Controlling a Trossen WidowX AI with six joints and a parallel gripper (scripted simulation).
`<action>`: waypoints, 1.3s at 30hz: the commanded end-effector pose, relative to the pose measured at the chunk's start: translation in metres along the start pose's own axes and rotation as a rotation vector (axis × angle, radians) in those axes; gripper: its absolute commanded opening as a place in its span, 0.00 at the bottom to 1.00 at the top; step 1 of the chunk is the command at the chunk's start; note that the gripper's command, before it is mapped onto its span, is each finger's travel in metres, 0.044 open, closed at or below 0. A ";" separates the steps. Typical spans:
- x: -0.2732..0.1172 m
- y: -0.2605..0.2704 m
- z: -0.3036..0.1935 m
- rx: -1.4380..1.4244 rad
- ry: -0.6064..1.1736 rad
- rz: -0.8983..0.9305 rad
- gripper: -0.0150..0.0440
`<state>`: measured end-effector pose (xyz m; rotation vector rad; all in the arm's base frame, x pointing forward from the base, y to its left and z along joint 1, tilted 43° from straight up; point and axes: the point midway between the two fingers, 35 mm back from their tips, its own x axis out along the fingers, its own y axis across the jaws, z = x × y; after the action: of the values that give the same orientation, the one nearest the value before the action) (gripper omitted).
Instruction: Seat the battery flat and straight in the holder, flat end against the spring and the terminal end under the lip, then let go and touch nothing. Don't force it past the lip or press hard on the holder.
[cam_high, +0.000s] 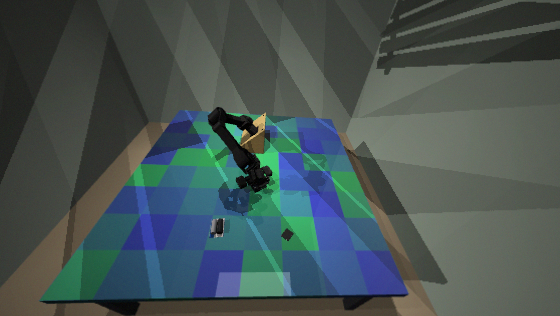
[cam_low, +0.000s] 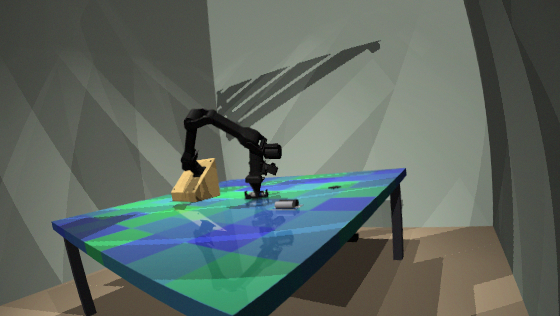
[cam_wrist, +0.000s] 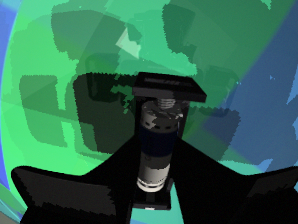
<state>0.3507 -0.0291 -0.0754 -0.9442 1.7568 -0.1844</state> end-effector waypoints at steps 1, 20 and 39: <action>0.000 -0.001 -0.004 0.001 -0.004 0.002 0.38; 0.002 -0.001 -0.012 -0.001 -0.008 0.000 0.38; 0.000 -0.001 -0.012 0.000 -0.009 0.001 0.55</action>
<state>0.3413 -0.0340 -0.0711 -0.9418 1.7481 -0.1794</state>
